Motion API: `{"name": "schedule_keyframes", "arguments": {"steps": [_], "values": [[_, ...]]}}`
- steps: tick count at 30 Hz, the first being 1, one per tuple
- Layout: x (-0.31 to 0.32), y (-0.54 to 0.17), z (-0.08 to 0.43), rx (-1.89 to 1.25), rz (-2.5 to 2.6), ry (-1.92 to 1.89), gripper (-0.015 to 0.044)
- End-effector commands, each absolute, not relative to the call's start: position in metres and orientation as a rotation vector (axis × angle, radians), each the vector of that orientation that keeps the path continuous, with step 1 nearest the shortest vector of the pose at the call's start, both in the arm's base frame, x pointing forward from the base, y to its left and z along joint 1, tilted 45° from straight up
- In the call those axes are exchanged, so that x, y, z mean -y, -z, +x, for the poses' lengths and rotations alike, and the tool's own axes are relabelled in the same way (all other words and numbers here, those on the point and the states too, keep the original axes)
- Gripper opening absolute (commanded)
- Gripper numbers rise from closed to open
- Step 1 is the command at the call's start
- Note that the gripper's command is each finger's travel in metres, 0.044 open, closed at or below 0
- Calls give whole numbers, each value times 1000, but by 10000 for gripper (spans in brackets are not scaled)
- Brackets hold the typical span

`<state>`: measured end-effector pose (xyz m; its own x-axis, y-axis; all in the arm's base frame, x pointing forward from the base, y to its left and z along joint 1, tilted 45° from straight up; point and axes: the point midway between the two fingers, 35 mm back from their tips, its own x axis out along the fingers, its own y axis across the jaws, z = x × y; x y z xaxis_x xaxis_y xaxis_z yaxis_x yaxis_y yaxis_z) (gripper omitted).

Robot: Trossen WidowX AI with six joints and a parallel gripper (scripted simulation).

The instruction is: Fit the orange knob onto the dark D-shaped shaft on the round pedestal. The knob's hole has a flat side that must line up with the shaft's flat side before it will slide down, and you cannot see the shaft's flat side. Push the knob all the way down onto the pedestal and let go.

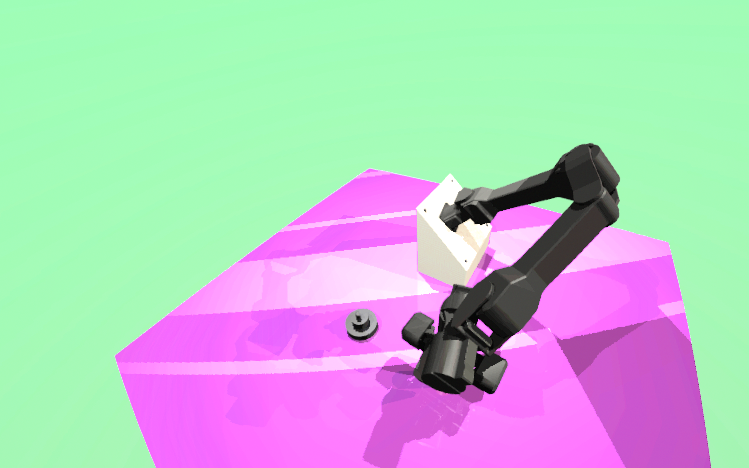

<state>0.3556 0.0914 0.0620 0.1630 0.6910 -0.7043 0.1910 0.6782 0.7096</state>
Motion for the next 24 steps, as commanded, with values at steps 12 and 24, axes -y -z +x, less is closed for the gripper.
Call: {"name": "schedule_keyframes", "arguments": {"steps": [12, 24], "values": [[-108, -43, 359, -1401, 803, -410, 440], [-122, -29, 361, -1400, 805, -411, 440]]}}
